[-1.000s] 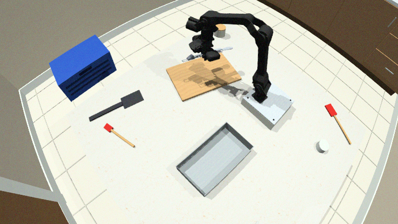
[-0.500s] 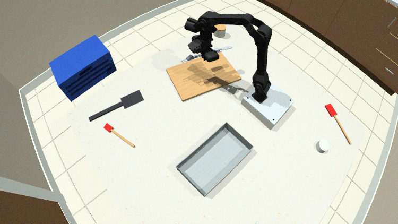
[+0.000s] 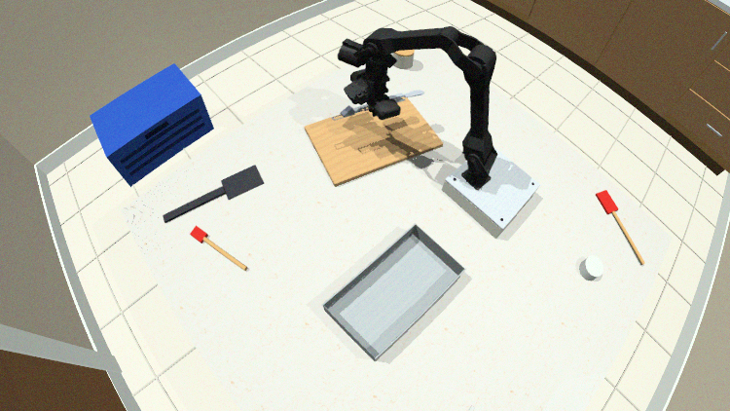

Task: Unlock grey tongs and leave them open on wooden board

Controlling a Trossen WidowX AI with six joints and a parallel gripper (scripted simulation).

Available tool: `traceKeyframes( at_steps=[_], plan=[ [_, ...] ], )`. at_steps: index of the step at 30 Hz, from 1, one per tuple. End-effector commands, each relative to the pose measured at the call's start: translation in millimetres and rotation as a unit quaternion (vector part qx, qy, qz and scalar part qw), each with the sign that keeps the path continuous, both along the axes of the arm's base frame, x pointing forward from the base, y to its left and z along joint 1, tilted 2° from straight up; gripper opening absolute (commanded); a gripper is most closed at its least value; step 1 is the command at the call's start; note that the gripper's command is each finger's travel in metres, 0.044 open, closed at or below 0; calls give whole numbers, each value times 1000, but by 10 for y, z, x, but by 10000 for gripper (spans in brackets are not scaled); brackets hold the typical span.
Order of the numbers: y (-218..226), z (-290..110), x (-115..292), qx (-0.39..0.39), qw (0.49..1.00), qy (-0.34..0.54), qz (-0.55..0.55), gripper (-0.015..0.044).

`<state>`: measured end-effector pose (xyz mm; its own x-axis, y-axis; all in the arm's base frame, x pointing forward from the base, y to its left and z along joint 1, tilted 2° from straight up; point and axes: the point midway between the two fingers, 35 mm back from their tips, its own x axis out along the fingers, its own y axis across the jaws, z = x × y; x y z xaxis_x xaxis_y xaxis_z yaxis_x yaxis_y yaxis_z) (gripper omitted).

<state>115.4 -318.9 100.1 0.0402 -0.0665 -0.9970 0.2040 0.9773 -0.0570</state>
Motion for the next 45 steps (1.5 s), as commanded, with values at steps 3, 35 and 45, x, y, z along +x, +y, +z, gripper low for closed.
traceKeyframes(
  at_steps=[3,35,45],
  plan=[
    [-5,-135,-4,4,1000,4,-2,-150],
    [1,-577,-1,4,1000,4,-2,-150],
    [-3,-547,7,2,1000,1,0,86]
  ],
)
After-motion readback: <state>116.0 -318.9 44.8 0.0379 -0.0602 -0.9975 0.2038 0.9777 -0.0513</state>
